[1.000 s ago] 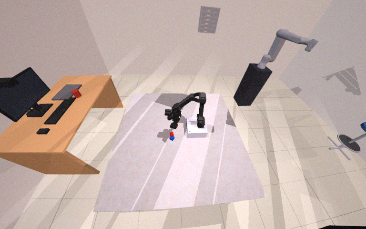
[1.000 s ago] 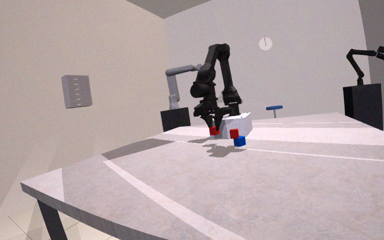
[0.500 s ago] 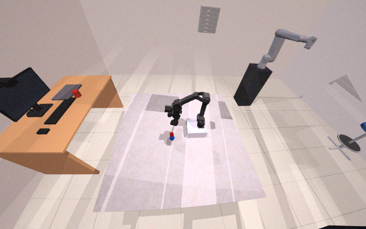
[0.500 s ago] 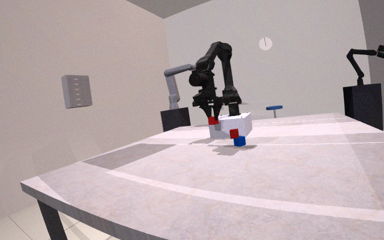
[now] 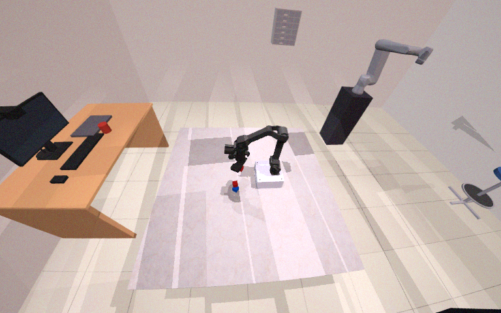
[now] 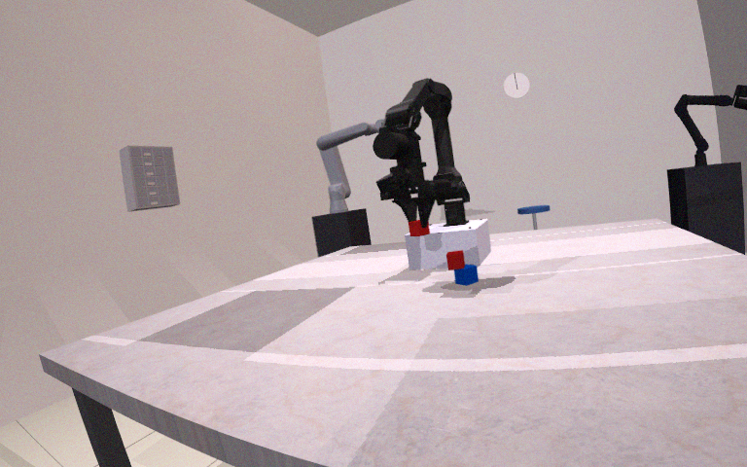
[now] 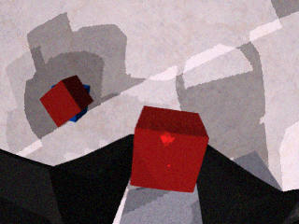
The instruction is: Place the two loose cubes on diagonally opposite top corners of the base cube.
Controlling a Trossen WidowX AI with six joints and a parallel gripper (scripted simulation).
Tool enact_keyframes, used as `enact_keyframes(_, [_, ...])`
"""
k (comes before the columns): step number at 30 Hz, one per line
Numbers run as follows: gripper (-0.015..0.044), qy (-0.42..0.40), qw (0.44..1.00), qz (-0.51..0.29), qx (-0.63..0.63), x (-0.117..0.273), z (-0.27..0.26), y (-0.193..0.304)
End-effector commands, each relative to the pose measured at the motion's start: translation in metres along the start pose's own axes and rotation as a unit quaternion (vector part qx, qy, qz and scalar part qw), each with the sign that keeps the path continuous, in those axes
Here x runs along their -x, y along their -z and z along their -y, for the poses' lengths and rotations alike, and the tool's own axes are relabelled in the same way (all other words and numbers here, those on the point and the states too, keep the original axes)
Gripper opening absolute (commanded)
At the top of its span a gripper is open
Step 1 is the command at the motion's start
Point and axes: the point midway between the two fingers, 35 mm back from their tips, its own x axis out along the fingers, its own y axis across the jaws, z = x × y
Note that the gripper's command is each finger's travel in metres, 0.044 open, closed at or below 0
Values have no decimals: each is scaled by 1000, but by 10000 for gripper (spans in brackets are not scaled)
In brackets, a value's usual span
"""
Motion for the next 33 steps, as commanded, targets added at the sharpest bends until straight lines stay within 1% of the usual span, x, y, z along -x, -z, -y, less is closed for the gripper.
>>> enact_keyframes(1, [105,-2,999,1,-45,1,-14,-1])
enact_keyframes(17, [105,-4,975,0,-221,-2,-61,5])
enact_keyframes(33, [105,-6,921,-3,-389,-6,-110,21])
